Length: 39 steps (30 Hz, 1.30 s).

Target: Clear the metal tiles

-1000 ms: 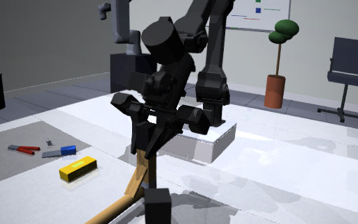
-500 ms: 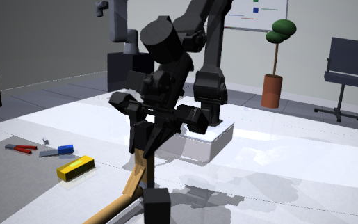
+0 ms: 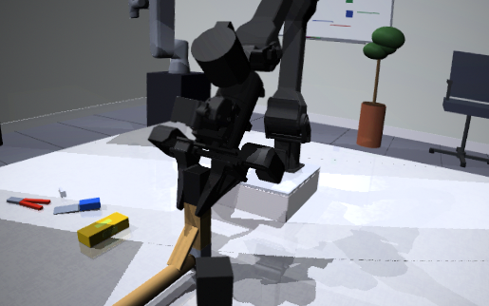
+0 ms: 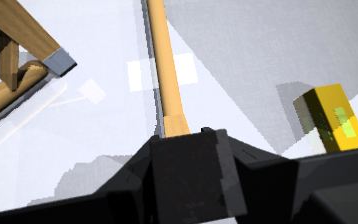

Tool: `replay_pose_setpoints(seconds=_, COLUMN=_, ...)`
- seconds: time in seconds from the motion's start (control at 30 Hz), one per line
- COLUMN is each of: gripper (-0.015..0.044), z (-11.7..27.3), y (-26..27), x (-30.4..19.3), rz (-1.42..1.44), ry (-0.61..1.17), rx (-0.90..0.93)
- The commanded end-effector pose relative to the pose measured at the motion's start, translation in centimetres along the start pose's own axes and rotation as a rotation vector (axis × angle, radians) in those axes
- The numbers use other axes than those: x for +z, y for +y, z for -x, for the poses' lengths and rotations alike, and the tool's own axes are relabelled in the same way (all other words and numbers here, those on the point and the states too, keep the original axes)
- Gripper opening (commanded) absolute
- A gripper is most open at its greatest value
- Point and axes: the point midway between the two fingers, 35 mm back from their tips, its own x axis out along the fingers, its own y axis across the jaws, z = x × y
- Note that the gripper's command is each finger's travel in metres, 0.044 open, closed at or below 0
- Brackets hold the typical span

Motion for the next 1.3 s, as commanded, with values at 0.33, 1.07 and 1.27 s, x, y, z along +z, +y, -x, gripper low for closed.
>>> replay_pose_setpoints(seconds=0.33, gripper=0.0000, z=0.00, y=0.00, x=0.00, rz=0.000, ry=0.000, rx=0.000)
replay_pose_setpoints(seconds=1.07, gripper=0.0000, z=0.02, y=-0.16, x=-0.39, rz=-0.003, ry=0.009, rx=-0.003)
replay_pose_setpoints(seconds=1.27, gripper=0.0000, z=0.01, y=-0.18, x=-0.42, rz=-0.004, ry=0.009, rx=-0.003)
